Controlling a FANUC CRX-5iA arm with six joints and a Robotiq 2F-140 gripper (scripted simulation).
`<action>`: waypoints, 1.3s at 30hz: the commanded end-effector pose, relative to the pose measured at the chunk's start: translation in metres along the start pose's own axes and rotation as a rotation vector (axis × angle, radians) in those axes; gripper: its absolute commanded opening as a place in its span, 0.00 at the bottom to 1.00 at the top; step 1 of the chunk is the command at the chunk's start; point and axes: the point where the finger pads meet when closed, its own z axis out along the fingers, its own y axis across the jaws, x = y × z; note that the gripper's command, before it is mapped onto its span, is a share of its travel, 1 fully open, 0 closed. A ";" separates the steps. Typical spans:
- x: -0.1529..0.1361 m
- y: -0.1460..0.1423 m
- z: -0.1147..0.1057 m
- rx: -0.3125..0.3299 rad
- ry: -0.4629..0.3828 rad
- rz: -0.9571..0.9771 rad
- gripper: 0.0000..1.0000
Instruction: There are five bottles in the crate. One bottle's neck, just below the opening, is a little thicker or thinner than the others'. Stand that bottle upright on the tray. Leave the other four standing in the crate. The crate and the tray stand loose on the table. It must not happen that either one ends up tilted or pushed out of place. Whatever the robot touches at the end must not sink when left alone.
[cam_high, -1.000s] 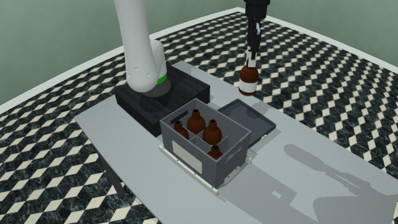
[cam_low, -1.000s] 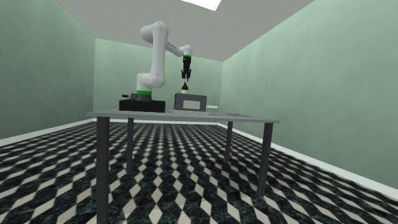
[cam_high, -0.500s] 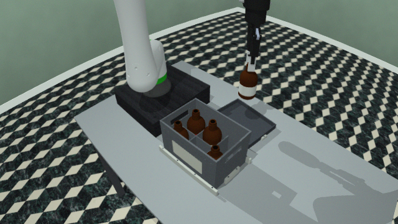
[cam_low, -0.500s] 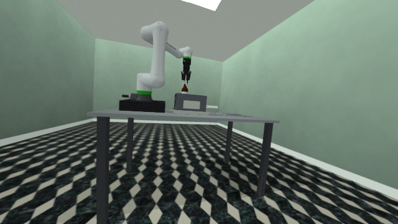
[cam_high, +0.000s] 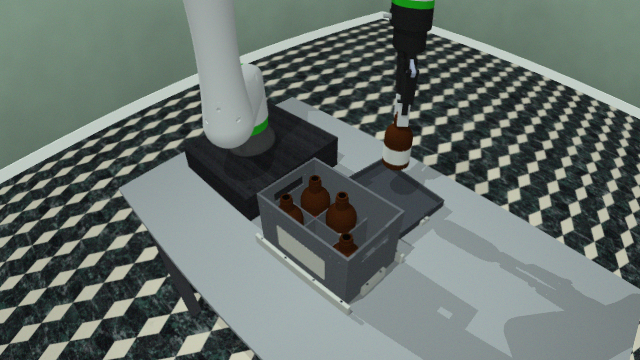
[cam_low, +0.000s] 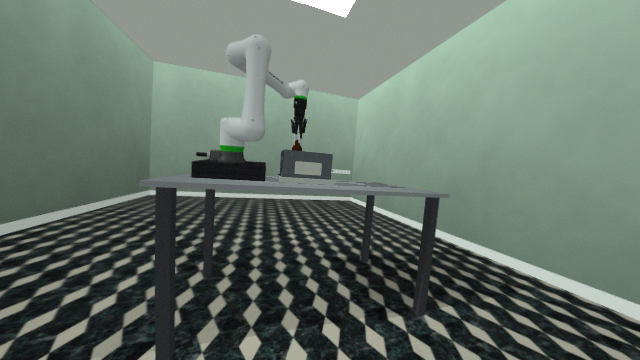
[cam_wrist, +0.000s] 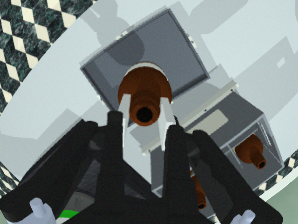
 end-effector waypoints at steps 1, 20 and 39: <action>0.000 0.000 0.008 -0.001 0.002 0.000 0.10; 0.001 0.000 0.061 -0.001 0.002 0.000 0.10; 0.001 0.000 0.094 -0.001 0.002 0.000 0.10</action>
